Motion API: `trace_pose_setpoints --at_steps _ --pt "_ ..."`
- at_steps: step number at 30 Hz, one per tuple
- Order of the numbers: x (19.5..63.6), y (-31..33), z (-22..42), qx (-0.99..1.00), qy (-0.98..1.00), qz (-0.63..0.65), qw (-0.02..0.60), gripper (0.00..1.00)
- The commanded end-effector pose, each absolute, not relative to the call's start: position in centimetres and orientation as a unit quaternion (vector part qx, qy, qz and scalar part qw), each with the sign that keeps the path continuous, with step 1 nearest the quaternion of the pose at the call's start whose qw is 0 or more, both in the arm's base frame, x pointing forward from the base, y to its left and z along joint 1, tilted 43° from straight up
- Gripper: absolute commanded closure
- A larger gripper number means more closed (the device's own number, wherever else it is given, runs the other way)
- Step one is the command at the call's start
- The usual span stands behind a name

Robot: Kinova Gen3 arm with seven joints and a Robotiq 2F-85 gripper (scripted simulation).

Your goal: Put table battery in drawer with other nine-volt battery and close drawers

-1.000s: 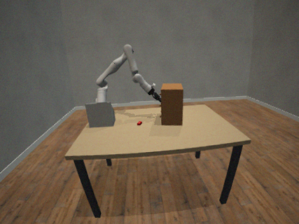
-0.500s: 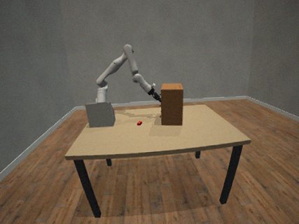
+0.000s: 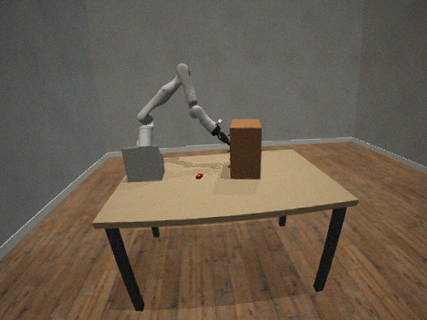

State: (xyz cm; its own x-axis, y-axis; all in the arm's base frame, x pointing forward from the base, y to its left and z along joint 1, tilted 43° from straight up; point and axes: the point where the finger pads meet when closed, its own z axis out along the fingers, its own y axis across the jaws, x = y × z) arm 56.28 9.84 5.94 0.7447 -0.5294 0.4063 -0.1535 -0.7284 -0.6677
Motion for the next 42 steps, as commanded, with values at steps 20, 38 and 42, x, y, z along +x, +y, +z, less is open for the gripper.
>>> trace_pose_setpoints --at_steps 20,38,42 --pt "56.1 9.8 6.0 -0.88 0.194 -0.301 0.313 0.87" --pt "54.8 9.9 6.2 -0.88 0.194 -0.301 0.313 0.87" --pt "54.3 9.9 6.3 -0.88 0.194 -0.301 0.313 0.87"
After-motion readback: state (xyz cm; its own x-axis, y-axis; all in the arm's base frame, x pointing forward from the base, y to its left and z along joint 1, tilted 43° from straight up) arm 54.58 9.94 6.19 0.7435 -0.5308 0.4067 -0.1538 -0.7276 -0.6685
